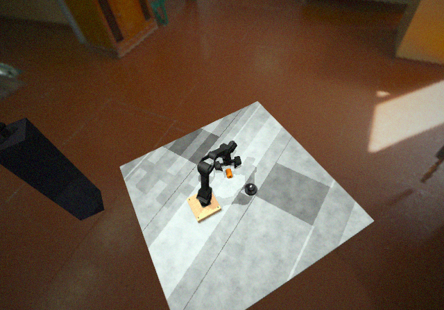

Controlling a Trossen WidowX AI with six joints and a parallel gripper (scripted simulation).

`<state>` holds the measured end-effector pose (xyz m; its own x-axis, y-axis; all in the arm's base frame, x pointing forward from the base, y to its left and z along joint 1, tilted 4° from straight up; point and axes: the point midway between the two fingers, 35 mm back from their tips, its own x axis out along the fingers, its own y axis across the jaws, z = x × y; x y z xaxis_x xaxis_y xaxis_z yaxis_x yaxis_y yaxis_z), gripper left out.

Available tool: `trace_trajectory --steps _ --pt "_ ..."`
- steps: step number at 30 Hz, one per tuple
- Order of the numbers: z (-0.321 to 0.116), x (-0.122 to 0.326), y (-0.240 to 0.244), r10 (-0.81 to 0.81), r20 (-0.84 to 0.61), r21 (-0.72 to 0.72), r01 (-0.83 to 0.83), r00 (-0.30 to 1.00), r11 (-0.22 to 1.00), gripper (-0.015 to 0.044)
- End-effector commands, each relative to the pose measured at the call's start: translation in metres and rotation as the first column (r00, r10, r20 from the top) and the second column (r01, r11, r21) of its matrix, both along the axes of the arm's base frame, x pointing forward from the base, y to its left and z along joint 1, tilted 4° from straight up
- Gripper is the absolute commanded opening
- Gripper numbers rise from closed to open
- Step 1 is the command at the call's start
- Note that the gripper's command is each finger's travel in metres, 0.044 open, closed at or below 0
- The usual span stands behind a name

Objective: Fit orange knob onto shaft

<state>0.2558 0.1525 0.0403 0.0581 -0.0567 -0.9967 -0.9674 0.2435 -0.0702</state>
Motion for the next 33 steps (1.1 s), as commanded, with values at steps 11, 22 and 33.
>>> trace_trajectory --steps 11,22,33 --pt "-0.026 -0.001 -0.002 -0.001 -0.011 -0.003 0.001 1.0 1.0 0.044" --pt "-0.039 -0.002 -0.003 -0.001 -0.011 -0.003 0.001 1.0 1.0 0.0414" --pt "-0.039 -0.002 -0.003 -0.001 -0.011 -0.003 0.001 1.0 1.0 0.024"
